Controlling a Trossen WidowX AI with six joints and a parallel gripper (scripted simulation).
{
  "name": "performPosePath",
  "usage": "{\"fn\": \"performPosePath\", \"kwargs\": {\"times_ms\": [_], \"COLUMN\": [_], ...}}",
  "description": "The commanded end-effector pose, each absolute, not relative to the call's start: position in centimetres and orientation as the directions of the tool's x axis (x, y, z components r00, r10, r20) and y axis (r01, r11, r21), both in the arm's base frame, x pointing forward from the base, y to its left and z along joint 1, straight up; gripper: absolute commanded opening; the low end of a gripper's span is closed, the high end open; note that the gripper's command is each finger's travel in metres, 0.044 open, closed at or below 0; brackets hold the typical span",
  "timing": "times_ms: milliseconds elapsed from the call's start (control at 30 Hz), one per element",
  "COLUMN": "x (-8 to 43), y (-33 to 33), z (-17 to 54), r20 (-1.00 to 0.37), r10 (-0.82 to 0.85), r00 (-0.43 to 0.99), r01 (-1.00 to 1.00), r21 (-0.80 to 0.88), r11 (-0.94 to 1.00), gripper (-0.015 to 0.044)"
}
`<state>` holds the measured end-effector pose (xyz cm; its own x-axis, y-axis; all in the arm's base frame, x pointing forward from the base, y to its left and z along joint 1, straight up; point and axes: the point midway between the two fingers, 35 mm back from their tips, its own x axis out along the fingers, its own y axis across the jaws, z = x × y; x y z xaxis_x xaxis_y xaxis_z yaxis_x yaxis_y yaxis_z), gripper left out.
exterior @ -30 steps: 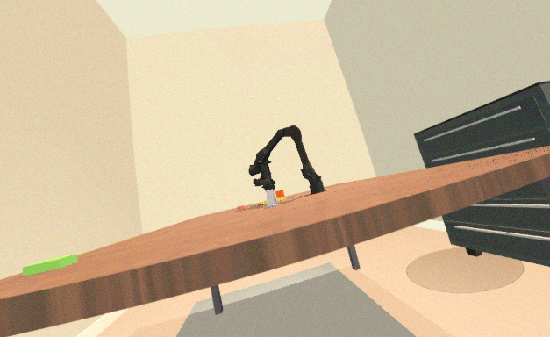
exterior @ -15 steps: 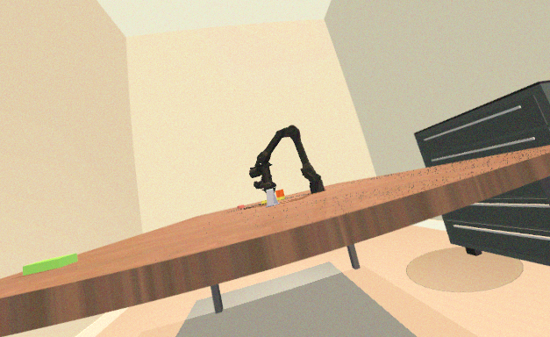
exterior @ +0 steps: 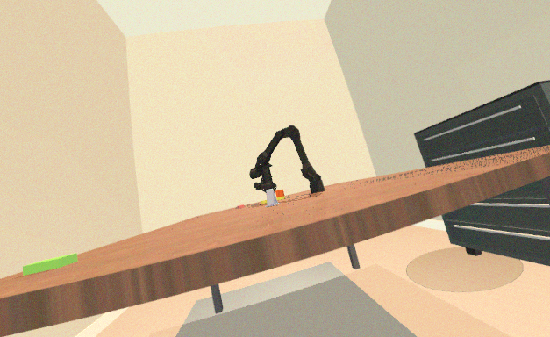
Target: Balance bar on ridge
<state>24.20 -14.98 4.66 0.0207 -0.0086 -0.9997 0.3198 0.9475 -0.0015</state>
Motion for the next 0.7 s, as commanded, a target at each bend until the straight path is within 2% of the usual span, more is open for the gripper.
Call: {"fn": "performPosePath", "kwargs": {"times_ms": [0,133,367,500,667], "x": [24.2,24.2,24.2,24.3,24.5], "y": [-15.0,-15.0,-15.0,-15.0,-15.2], "z": [4.7,4.7,4.7,5.3,6.5], "r20": [-1.0,-1.0,-1.0,-1.0,-1.0], "r10": [-0.009,-0.009,-0.009,-0.009,-0.009], "r00": [0.021,0.021,0.021,0.021,0.021], "r01": [0.32,0.32,0.32,0.32,0.321], "r21": [-0.001,-0.001,-0.001,-0.002,-0.002], "r11": [0.947,0.947,0.947,0.947,0.947], "gripper": [0.0263,0.0157,0.0111,0.0006,0.0]}}
